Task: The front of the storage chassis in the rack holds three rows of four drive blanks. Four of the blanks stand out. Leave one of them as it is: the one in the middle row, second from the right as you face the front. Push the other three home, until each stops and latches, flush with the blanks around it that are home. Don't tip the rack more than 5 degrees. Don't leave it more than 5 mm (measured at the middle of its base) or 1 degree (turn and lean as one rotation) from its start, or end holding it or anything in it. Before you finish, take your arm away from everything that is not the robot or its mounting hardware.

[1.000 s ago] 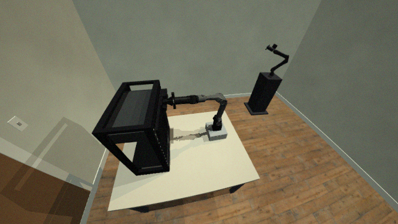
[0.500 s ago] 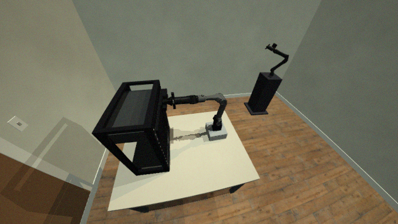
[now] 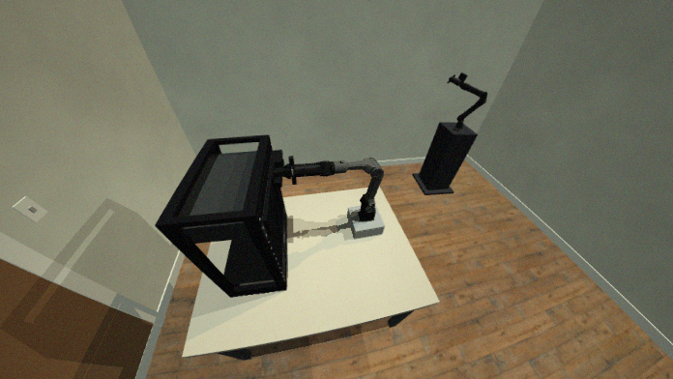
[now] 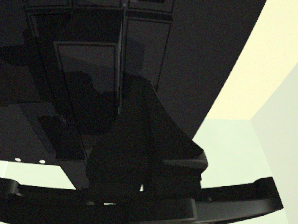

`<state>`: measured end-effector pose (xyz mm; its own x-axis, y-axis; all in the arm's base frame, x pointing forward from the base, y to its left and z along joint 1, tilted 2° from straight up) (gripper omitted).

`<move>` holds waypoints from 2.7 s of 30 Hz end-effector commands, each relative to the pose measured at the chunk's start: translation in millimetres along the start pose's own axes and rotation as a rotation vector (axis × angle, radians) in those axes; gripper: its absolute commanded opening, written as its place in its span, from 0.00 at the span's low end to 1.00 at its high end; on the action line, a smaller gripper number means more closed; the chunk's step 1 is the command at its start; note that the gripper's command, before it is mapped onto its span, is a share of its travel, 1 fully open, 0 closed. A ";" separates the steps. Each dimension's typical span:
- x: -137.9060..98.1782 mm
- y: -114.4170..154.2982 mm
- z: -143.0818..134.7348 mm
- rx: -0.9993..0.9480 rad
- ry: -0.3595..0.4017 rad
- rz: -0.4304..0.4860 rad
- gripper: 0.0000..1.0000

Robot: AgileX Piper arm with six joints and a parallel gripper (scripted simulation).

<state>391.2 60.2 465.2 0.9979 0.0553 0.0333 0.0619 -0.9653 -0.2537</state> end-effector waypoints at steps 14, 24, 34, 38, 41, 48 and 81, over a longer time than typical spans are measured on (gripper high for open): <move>5.7 1.0 3.8 -0.001 -0.008 0.003 0.00; 9.1 1.1 3.9 -0.001 -0.008 0.003 0.00; 9.1 1.1 3.9 -0.001 -0.008 0.003 0.00; 9.1 1.1 3.9 -0.001 -0.008 0.003 0.00; 8.6 1.1 3.9 -0.001 -0.008 0.003 0.00; -8.0 1.1 3.7 -0.001 -0.008 0.003 0.00; -134.0 95.1 10.7 -0.028 0.061 -0.003 0.00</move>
<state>264.7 -34.2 421.3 0.9935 0.0073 0.1132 0.0336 -0.9721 -0.2321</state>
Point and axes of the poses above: the point where the finger pads meet when closed, its own x axis out along the fingers, its own z axis across the jaws, y = z × x, the point moved 8 cm from there along -x, back along the fingers, and after that the axes turned 13 degrees about x, right-handed, at the moved point
